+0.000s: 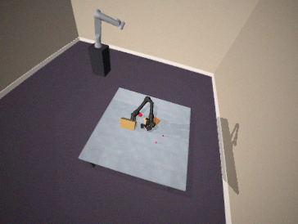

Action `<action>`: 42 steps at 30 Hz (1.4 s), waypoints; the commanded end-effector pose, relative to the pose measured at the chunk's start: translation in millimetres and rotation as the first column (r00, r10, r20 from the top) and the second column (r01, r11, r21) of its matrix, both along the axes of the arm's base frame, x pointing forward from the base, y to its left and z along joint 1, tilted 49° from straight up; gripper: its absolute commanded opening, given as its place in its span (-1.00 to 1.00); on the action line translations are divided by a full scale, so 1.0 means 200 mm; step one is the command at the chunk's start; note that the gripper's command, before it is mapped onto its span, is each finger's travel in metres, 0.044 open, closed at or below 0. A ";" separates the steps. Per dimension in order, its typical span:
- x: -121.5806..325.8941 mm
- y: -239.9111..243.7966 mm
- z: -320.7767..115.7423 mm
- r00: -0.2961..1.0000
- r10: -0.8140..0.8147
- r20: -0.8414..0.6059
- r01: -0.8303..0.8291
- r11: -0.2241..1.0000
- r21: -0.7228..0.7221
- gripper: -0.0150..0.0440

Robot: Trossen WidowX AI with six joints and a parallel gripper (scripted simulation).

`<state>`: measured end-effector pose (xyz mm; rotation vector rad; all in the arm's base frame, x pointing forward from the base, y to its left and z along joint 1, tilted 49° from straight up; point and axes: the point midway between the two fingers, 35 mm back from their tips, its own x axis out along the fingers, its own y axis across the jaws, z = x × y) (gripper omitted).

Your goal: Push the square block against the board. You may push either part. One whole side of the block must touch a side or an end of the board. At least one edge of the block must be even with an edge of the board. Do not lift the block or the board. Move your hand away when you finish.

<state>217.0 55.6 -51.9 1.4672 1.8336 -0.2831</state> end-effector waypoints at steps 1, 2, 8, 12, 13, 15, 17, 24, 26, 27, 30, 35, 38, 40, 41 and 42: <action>-0.01 0.01 -0.02 1.000 0.014 -0.018 -0.013 1.000 0.011 -0.49; -0.01 0.01 -0.03 1.000 0.014 -0.018 -0.013 1.000 0.011 -0.49; 0.02 -0.02 -0.06 1.000 0.014 -0.018 -0.014 1.000 0.011 -0.49; 0.03 -0.03 -0.08 1.000 0.014 -0.017 -0.014 1.000 0.011 -0.49; 0.04 -0.04 -0.08 1.000 0.014 -0.017 -0.014 1.000 0.011 -0.49; 0.05 -0.05 -0.10 1.000 0.014 -0.017 -0.014 1.000 0.011 -0.49; 0.05 -0.06 -0.11 1.000 0.014 -0.017 -0.014 1.000 0.011 -0.49; 0.08 -0.09 -0.15 1.000 0.015 -0.016 -0.014 1.000 0.012 -0.49; 0.09 -0.09 -0.16 1.000 0.015 -0.016 -0.014 1.000 0.012 -0.49; 0.09 -0.10 -0.17 1.000 0.015 -0.016 -0.015 1.000 0.013 -0.49; 0.10 -0.11 -0.19 1.000 0.015 -0.016 -0.015 1.000 0.013 -0.49; 0.11 -0.27 -0.04 1.000 0.012 -0.018 -0.012 1.000 0.009 -0.49; 0.11 -0.31 0.01 1.000 0.015 -0.016 -0.015 1.000 0.011 -0.49; 0.11 -0.31 0.01 1.000 0.015 -0.016 -0.015 1.000 0.011 -0.49; 0.10 -0.31 0.01 1.000 0.015 -0.016 -0.015 1.000 0.011 -0.49; 0.09 -0.30 0.03 1.000 0.015 -0.017 -0.015 1.000 0.011 -0.49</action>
